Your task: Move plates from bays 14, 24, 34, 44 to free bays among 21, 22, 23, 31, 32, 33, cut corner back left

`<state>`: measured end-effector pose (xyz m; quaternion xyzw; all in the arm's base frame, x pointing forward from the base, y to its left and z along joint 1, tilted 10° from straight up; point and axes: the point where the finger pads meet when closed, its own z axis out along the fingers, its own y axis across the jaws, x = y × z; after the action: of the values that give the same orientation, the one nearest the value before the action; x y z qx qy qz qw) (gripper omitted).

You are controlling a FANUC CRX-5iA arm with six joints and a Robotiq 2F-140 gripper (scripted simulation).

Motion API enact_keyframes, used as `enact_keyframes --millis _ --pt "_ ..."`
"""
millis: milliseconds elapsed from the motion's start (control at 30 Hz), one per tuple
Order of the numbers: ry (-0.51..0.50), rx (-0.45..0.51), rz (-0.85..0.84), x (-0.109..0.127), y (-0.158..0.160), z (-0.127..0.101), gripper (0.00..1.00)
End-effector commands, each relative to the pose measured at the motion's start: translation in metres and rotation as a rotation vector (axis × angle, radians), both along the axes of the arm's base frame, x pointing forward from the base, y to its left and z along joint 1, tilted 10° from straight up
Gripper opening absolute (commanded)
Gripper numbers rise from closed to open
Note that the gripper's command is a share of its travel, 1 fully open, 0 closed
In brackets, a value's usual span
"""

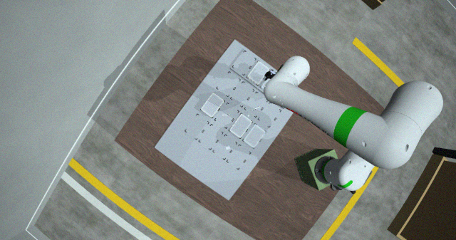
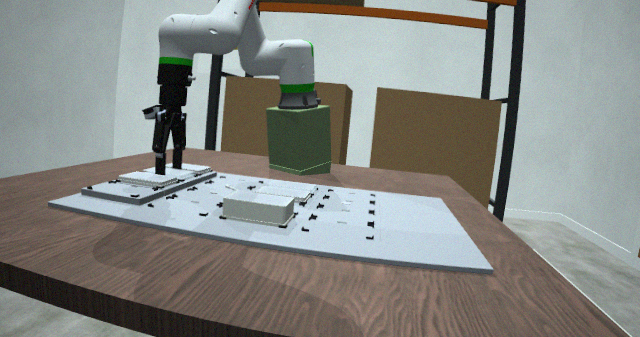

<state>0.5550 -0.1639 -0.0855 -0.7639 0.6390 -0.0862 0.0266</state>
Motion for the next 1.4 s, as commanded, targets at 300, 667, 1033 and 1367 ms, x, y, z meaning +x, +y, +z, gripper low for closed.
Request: enact_keyframes --millis 300,667,1033,1367 --pt "-0.001 0.000 0.000 0.0006 -0.0001 0.0009 0.61" --pt "-0.001 0.000 0.000 0.0006 -0.0001 0.0010 0.60" --pt "-0.001 0.000 0.000 0.0005 -0.0002 0.0013 0.60" --pt "-0.001 0.000 0.000 0.0006 -0.0002 0.0013 0.59"
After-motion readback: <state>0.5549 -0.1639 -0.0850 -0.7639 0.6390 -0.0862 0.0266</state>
